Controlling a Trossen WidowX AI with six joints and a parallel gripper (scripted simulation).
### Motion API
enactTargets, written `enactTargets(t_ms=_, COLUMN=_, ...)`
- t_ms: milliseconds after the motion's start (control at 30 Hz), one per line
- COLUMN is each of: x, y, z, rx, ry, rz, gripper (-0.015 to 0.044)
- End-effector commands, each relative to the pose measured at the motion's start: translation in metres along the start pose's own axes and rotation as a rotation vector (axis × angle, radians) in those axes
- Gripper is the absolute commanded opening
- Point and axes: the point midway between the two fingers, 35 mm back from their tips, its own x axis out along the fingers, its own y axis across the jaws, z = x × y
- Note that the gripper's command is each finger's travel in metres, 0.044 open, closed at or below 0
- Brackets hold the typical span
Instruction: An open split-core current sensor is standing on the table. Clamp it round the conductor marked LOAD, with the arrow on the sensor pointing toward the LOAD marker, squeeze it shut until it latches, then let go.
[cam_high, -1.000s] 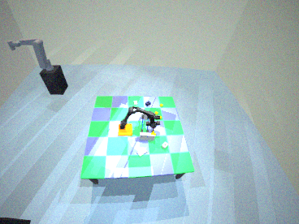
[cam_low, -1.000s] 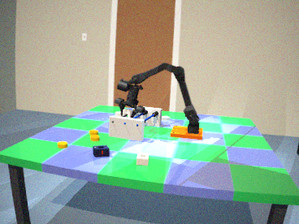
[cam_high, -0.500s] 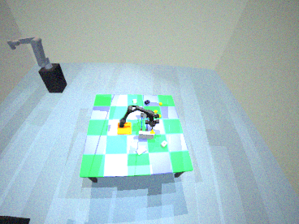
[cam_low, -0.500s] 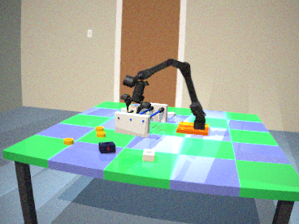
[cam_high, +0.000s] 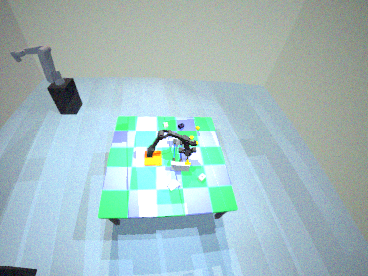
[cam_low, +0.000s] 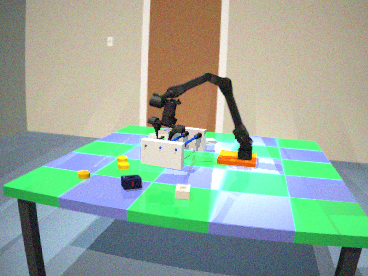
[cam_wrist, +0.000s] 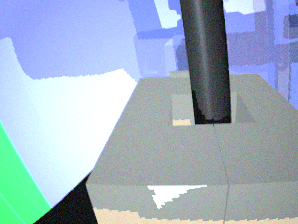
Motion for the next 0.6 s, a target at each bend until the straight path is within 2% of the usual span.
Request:
enactTargets(t_ms=0, x=-0.0005, y=-0.0011, z=-0.0003, rx=0.0, ry=0.003, rz=-0.051, gripper=0.0)
enactTargets(t_ms=400, x=0.0044, y=-0.0018, z=-0.0002, rx=0.0, ry=0.002, rz=-0.051, gripper=0.0)
enactTargets(t_ms=567, x=0.0004, y=-0.001, z=0.0001, rx=0.0, ry=0.0, rz=-0.05, gripper=0.0131)
